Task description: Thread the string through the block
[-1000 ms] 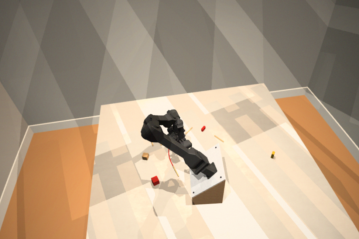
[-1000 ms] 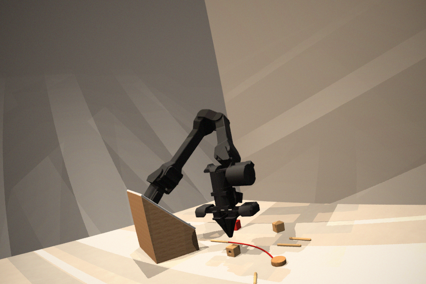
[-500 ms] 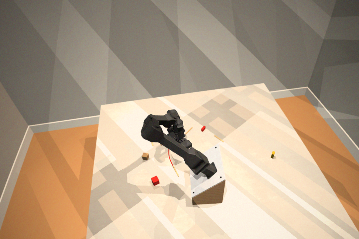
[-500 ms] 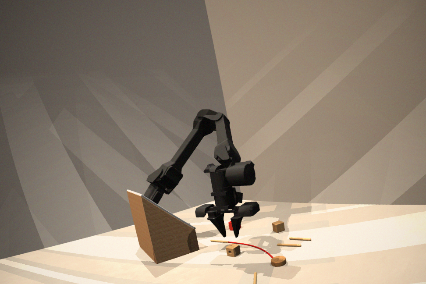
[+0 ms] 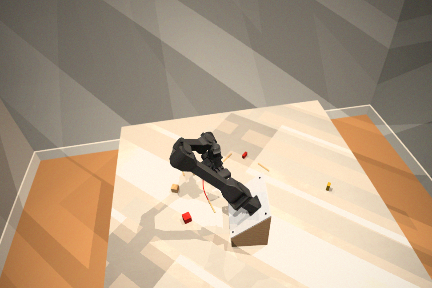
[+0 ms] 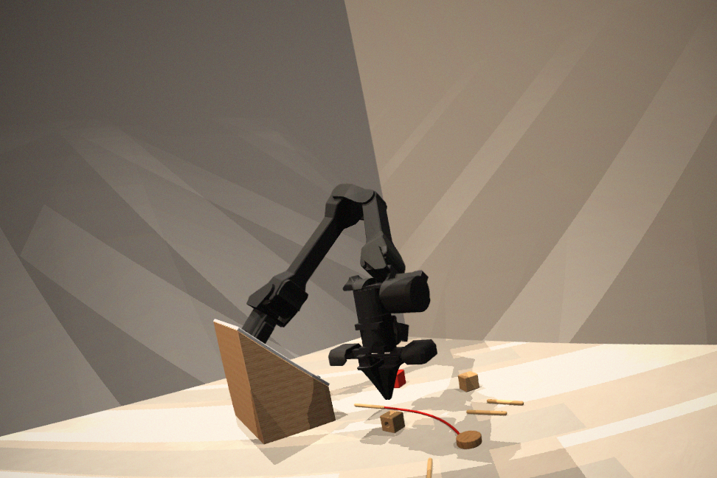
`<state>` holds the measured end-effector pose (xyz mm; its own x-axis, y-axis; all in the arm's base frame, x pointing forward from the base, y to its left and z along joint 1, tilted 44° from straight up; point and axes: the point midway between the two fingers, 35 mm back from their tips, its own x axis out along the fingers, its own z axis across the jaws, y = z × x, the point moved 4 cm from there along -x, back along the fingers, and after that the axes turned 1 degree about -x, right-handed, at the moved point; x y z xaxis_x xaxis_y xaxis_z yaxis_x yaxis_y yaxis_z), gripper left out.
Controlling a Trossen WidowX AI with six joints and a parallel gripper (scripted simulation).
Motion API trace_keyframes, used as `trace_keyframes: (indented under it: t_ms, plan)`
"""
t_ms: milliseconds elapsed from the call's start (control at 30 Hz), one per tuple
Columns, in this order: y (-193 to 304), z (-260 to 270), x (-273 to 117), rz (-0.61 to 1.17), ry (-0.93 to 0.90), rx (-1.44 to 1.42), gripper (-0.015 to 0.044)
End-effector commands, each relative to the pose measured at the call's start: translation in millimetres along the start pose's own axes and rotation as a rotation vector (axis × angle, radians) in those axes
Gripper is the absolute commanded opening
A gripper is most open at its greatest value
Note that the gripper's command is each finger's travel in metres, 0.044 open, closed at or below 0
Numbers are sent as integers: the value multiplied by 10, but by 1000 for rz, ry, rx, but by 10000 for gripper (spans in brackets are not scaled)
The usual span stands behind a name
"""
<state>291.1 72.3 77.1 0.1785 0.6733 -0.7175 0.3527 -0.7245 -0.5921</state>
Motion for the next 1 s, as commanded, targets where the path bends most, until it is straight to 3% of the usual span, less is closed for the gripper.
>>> trace_keyframes:
  t_ms: [0, 133, 233, 533, 700, 967]
  plan:
    - [0, 0, 0, 0, 0, 0, 0]
    - [0, 0, 0, 0, 0, 0, 0]
    - [-159, 74, -1, 2, -3, -200, 79]
    - [-872, 661, -10, -7, 6, -1372, 315]
    - [-910, 712, -10, -8, 9, -1460, 440]
    - [-910, 712, -10, -8, 9, -1460, 440]
